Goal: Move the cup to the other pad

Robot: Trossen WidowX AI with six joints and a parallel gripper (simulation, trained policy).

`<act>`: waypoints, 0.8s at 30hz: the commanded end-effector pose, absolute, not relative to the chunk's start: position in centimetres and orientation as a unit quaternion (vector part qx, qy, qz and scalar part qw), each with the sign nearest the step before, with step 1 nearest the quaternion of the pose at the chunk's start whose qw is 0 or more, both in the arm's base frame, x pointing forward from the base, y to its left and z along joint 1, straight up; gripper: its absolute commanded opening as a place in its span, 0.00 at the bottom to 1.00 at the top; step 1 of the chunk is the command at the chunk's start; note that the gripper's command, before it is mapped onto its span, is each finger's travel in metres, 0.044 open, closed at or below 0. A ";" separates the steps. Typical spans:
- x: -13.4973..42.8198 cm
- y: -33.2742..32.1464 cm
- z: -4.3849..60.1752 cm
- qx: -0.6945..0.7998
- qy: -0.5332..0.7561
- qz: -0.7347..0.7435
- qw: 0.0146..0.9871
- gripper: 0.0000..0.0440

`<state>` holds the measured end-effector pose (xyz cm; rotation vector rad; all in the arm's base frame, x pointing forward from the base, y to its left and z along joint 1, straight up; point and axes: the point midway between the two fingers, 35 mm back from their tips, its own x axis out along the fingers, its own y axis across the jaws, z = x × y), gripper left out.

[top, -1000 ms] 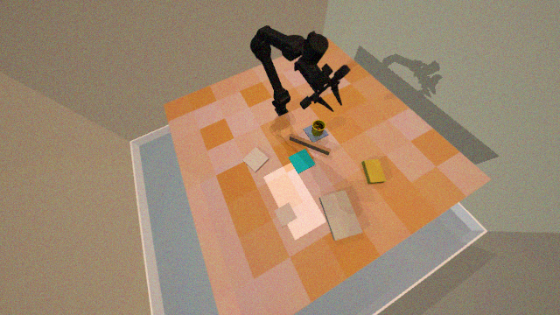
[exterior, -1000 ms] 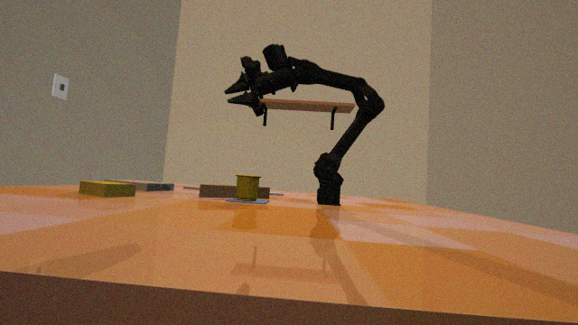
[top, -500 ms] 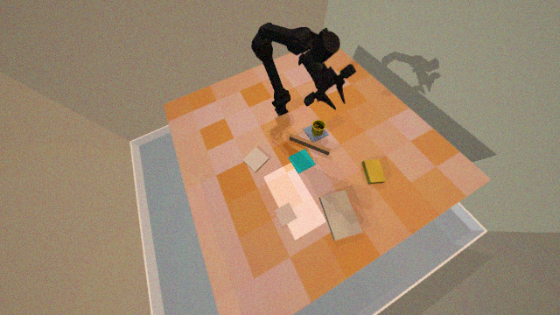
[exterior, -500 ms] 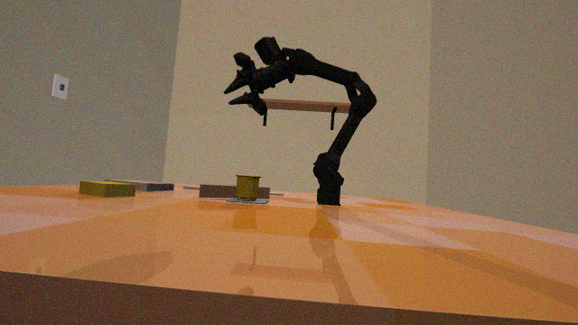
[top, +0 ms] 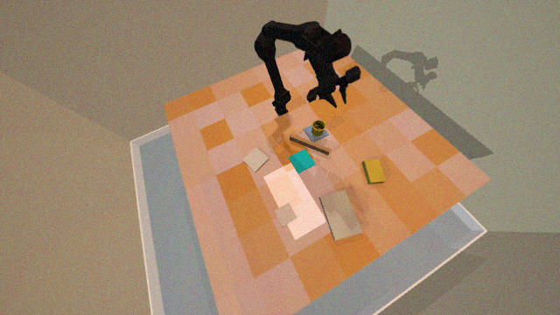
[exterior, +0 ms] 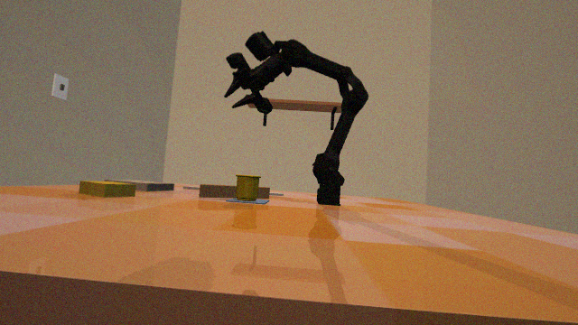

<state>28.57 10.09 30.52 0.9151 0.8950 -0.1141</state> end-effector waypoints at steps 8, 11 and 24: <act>28.0 11.1 29.0 0.454 0.475 -0.119 0.744 0.36; 27.8 11.2 28.5 0.456 0.488 -0.138 0.732 0.35; 26.9 10.8 25.5 0.442 0.536 -0.225 0.683 0.36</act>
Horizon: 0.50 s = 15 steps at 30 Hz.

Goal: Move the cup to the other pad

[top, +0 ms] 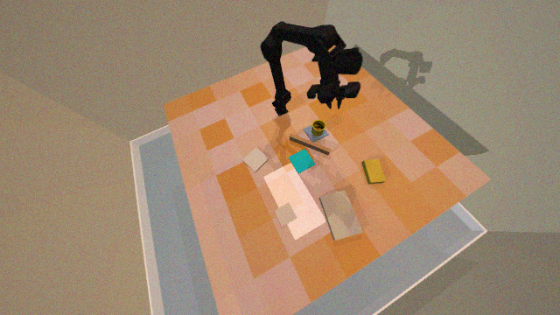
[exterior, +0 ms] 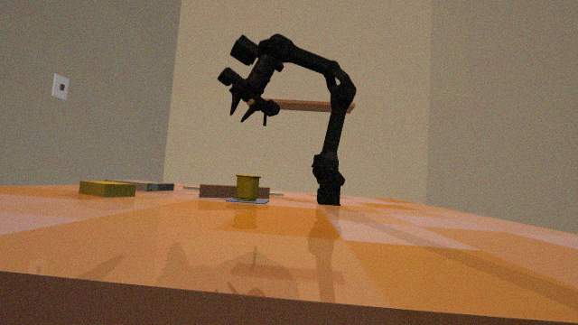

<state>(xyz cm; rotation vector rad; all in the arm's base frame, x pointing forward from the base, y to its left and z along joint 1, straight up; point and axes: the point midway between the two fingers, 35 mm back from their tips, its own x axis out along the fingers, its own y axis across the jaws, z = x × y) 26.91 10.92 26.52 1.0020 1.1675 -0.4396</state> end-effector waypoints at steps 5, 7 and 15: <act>26.4 10.4 24.3 0.431 0.552 -0.258 0.665 0.36; 26.2 10.3 23.8 0.426 0.558 -0.271 0.658 0.35; 25.5 9.6 21.9 0.405 0.578 -0.322 0.631 0.35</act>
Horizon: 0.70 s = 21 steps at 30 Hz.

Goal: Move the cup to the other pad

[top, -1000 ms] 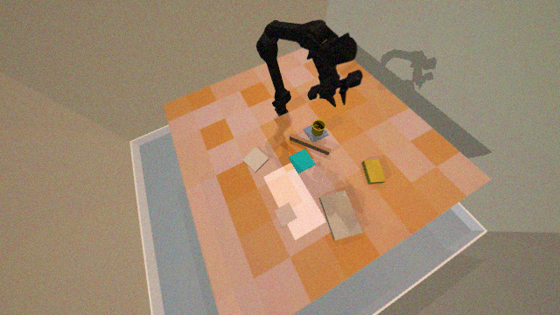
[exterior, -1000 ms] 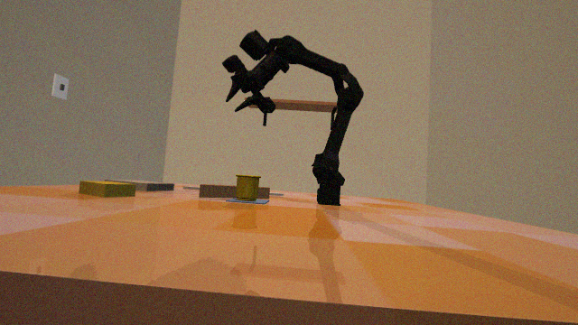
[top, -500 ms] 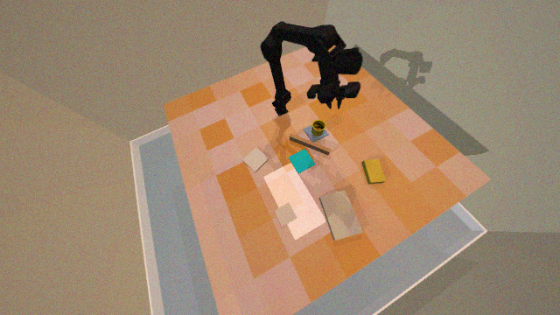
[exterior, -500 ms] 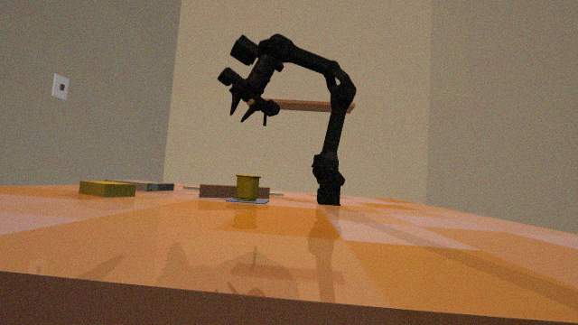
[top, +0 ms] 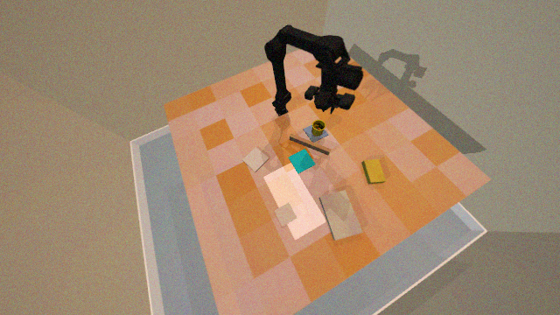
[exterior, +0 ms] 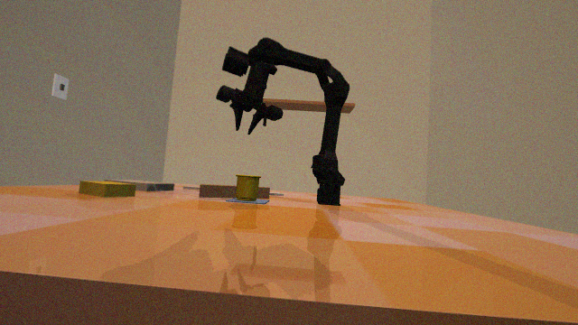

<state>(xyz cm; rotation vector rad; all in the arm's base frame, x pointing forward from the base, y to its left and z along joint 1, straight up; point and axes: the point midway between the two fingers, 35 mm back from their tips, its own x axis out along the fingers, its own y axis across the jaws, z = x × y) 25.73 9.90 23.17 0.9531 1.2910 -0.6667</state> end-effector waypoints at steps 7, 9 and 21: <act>24.8 9.0 20.5 0.387 0.589 -0.364 0.608 0.35; 24.6 8.8 20.1 0.383 0.591 -0.374 0.603 0.35; 23.8 8.2 17.5 0.366 0.592 -0.423 0.580 0.36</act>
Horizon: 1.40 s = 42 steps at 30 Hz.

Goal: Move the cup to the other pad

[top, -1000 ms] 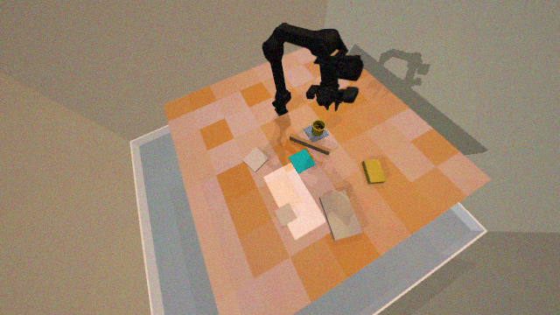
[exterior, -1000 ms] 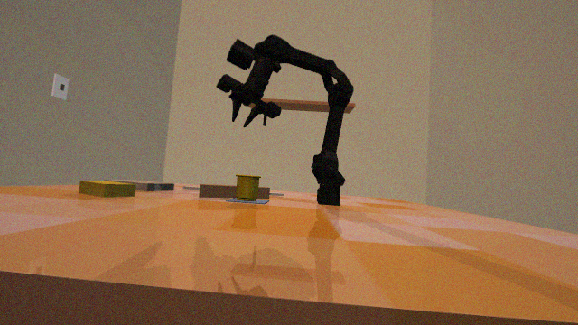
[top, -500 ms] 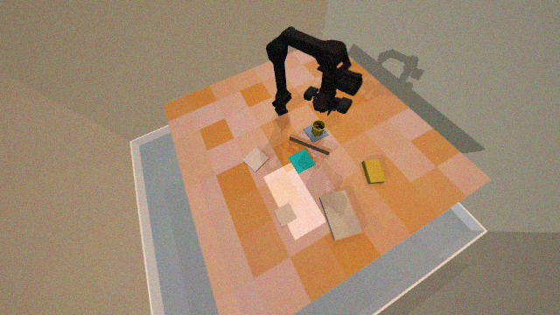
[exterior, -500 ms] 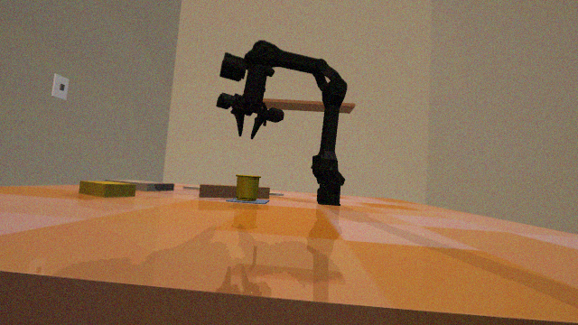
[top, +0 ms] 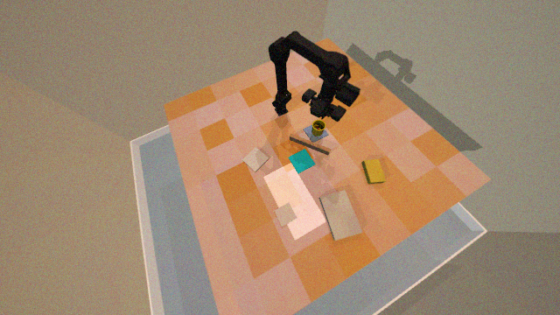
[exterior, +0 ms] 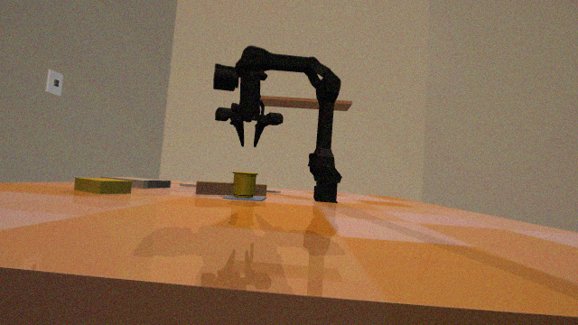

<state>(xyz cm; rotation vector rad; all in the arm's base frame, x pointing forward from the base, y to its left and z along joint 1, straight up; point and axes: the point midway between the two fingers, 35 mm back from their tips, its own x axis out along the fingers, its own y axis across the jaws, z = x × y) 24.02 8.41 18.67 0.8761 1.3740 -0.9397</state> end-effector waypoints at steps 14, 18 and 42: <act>23.0 8.0 14.2 0.346 0.593 -0.459 0.563 0.40; 22.8 8.0 13.2 0.339 0.595 -0.465 0.561 0.41; 21.4 7.8 6.8 0.287 0.621 -0.455 0.570 0.44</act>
